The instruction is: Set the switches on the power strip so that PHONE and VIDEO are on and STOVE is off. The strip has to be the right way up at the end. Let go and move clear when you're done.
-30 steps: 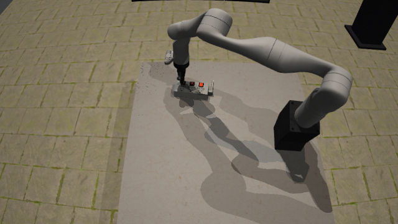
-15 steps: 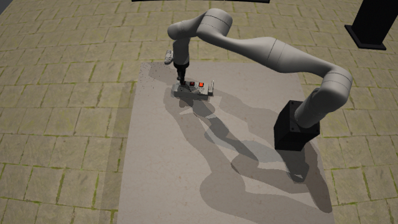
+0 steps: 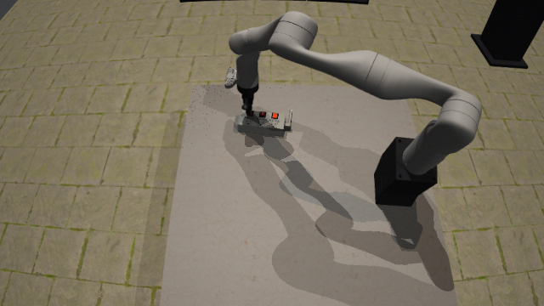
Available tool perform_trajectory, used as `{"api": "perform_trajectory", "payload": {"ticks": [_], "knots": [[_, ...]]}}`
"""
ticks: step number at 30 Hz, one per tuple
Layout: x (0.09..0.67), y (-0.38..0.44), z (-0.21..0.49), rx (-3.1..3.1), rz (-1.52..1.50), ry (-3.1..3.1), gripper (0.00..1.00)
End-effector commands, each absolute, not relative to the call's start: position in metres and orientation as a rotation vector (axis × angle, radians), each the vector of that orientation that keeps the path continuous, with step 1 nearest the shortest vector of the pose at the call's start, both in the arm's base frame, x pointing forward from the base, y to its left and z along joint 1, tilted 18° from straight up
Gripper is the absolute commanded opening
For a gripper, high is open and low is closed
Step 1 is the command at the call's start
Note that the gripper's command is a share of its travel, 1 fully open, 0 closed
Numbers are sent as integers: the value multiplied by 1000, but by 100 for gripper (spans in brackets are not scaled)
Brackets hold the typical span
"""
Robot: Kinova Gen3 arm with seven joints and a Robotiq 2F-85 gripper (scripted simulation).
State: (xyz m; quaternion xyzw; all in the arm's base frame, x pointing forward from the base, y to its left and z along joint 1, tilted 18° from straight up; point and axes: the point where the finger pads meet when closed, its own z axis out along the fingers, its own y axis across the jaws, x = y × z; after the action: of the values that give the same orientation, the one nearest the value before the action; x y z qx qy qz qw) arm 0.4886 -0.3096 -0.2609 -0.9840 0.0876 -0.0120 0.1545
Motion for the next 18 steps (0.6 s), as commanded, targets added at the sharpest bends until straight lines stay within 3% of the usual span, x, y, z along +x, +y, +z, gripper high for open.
{"api": "perform_trajectory", "payload": {"ticks": [1, 18], "knots": [[489, -310, -260, -2817, -32, 249, 0], [489, -309, -264, -2818, -34, 248, 0]]}}
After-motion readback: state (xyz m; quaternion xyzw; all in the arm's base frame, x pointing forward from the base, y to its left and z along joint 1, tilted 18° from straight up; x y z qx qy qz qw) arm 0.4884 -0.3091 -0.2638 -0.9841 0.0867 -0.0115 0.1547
